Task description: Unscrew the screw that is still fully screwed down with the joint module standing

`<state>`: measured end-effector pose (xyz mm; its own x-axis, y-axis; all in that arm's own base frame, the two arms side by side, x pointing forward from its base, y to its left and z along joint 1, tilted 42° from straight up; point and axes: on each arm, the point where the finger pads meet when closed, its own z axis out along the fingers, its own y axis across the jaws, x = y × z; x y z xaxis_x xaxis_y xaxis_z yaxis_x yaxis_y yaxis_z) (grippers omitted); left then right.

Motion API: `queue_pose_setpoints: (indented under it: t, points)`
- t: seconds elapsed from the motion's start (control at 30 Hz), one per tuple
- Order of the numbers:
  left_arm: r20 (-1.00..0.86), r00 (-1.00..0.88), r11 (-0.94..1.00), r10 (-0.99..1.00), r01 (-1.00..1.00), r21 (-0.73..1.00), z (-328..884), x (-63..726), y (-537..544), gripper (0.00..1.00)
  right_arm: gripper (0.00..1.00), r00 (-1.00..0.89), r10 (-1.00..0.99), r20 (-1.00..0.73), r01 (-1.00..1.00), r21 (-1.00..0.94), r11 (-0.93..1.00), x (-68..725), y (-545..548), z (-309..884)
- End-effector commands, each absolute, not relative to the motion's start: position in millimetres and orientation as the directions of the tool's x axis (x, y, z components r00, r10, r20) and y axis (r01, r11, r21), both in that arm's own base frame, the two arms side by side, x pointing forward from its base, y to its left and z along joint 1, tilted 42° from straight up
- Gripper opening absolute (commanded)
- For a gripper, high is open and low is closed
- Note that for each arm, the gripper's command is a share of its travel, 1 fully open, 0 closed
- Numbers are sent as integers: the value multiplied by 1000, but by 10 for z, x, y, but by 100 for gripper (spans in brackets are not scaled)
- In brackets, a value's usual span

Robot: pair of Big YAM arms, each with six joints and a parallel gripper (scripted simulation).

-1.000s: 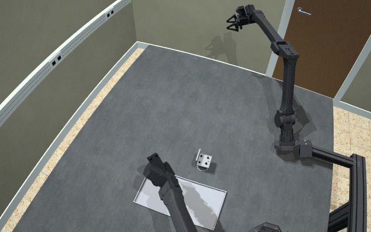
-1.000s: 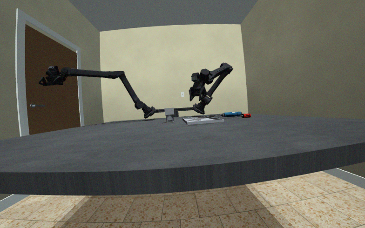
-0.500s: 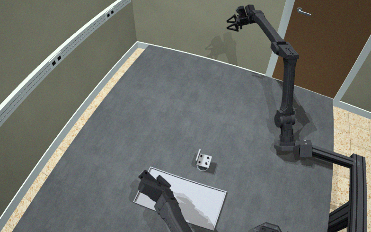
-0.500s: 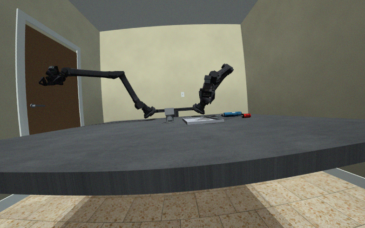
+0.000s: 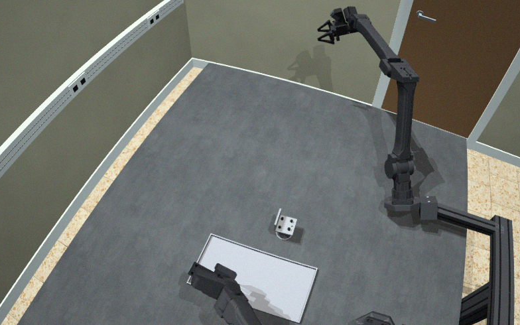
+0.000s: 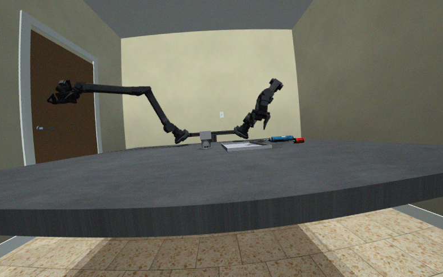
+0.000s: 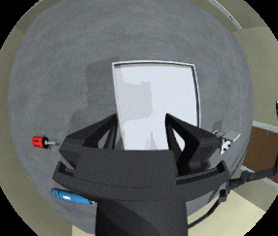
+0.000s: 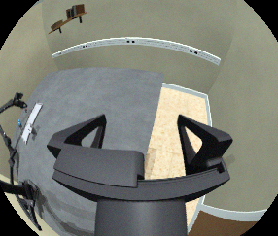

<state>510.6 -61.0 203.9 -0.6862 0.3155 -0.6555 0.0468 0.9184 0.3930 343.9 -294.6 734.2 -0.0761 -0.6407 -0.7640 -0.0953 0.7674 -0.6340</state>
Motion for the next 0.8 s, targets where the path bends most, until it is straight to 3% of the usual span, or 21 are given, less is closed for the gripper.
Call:
queue_pose_setpoints:
  t: [0.0,0.13,0.53,0.77]
  points:
    - [-674,-709,941,207,-44,336,2082,5034,-382,65,100,-58,-671,-739,-81,-666,741,3374,-2832,7528]
    - [-651,-729,939,212,-34,343,1940,5065,-389,65,100,-58,-671,-739,-81,-666,741,3374,-2832,7528]
    - [-708,-701,932,-81,-306,196,2211,4657,237,65,100,-58,-671,-739,-81,-666,741,3374,-2832,7528]
    - [-713,-690,920,-128,-351,175,2230,4581,331,65,100,-58,-671,-739,-81,-666,741,3374,-2832,7528]
